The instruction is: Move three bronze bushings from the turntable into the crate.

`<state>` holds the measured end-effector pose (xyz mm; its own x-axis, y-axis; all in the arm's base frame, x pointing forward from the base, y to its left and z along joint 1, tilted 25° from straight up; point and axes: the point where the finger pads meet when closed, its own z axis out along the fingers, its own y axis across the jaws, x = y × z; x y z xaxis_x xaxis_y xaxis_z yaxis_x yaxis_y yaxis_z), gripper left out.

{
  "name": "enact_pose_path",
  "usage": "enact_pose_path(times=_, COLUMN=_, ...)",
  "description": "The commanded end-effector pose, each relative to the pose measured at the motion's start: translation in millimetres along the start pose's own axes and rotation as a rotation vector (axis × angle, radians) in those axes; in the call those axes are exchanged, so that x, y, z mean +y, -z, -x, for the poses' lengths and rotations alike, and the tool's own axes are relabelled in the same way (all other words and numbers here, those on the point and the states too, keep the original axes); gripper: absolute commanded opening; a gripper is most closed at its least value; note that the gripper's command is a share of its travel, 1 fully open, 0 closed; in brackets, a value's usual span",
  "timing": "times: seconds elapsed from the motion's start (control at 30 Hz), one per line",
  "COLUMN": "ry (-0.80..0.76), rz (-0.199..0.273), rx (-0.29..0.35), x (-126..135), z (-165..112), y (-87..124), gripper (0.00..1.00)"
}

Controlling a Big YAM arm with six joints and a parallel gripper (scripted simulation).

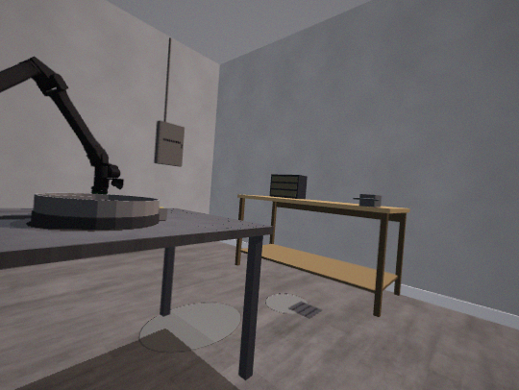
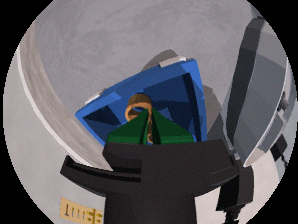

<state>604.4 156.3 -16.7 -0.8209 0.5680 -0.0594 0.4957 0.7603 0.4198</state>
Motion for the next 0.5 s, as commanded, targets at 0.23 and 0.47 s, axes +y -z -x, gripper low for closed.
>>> enact_pose_path(times=0.23, ry=0.0, rz=-0.01, rx=0.01, x=-1.3, z=-8.5, y=-12.1, gripper=0.0)
enact_pose_path(times=0.47, ry=0.001, rz=-0.006, rx=0.007, x=-0.7, z=-8.3, y=-13.8, gripper=0.0)
